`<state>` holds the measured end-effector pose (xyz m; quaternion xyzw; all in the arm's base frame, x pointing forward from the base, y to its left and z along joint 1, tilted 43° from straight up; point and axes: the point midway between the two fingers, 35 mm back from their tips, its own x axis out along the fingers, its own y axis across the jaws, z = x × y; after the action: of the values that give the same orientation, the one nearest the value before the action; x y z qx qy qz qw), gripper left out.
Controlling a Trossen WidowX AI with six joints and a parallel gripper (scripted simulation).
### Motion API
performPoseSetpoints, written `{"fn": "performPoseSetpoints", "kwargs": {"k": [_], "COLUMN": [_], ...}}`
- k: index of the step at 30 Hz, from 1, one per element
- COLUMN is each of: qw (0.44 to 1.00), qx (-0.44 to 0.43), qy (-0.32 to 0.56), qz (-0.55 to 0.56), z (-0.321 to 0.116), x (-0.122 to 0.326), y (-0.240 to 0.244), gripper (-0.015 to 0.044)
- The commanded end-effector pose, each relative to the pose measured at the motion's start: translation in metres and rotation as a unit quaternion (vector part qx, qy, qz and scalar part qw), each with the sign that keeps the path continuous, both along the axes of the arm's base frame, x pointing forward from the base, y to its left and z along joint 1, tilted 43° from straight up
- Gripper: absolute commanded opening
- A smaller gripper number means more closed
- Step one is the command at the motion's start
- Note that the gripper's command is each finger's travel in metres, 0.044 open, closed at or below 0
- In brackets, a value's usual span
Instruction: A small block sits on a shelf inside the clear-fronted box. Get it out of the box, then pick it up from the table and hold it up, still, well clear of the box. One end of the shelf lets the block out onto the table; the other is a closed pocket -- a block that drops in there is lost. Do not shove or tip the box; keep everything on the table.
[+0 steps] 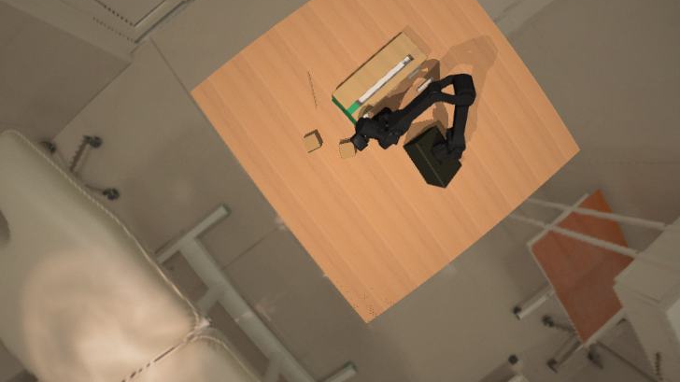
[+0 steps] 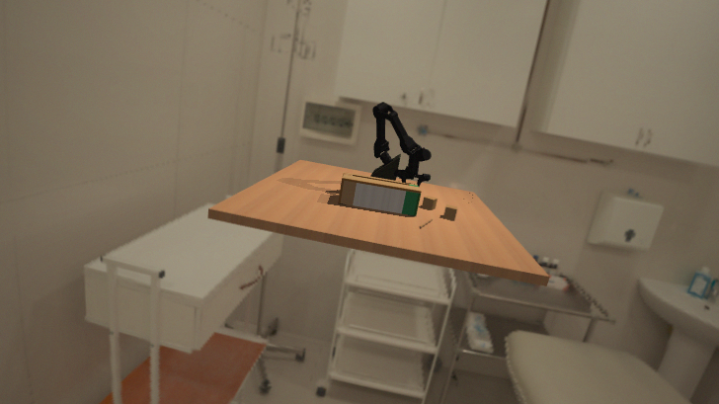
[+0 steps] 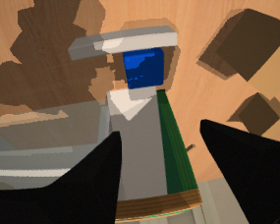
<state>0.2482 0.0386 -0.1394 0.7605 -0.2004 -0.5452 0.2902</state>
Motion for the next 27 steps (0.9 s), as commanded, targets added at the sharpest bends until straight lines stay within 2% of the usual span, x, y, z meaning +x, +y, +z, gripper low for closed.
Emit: {"fn": "performPoseSetpoints", "kwargs": {"k": [1,27], "qw": [1.000,1.000], "qx": [-0.007,-0.006], "qy": [0.002,0.002], "qz": [0.003,0.002], "z": [-0.007,-0.035], "x": [-0.004,-0.007], "y": [-0.010,-0.036], "gripper": [0.0285,0.0285]}}
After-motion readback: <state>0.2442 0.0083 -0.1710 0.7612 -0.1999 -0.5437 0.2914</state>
